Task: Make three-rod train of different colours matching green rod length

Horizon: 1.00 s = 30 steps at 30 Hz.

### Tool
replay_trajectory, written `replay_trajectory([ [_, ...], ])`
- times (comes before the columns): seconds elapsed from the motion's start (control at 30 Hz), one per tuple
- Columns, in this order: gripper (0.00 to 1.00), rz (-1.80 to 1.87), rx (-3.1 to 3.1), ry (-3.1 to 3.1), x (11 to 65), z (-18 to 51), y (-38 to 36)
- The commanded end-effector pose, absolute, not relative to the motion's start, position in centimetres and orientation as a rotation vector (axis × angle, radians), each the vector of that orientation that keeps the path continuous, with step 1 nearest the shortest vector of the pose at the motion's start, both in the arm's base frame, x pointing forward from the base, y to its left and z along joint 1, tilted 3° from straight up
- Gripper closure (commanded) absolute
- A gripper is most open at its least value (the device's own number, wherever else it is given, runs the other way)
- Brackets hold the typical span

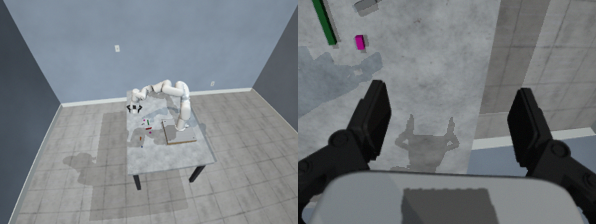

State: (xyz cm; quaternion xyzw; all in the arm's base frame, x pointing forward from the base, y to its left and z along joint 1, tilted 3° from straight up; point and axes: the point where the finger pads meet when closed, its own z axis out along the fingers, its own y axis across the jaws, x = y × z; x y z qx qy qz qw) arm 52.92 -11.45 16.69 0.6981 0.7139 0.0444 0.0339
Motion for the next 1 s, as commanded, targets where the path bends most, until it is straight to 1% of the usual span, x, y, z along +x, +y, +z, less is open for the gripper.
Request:
replay_trajectory([
  [0.0,0.0,0.127,1.952,2.363,51.3,15.4,-9.9],
  [0.33,0.0,0.074,1.588,2.643,47.7,12.7,-7.3],
  [0.4,0.0,0.074,1.588,2.643,47.7,12.7,-7.3],
  [0.43,0.0,0.06,1.473,2.716,46.6,11.9,-6.5],
  [0.9,0.0,0.008,0.909,2.989,41.0,8.4,-3.5],
  [0.97,0.0,0.008,0.909,2.989,41.0,8.4,-3.5],
])
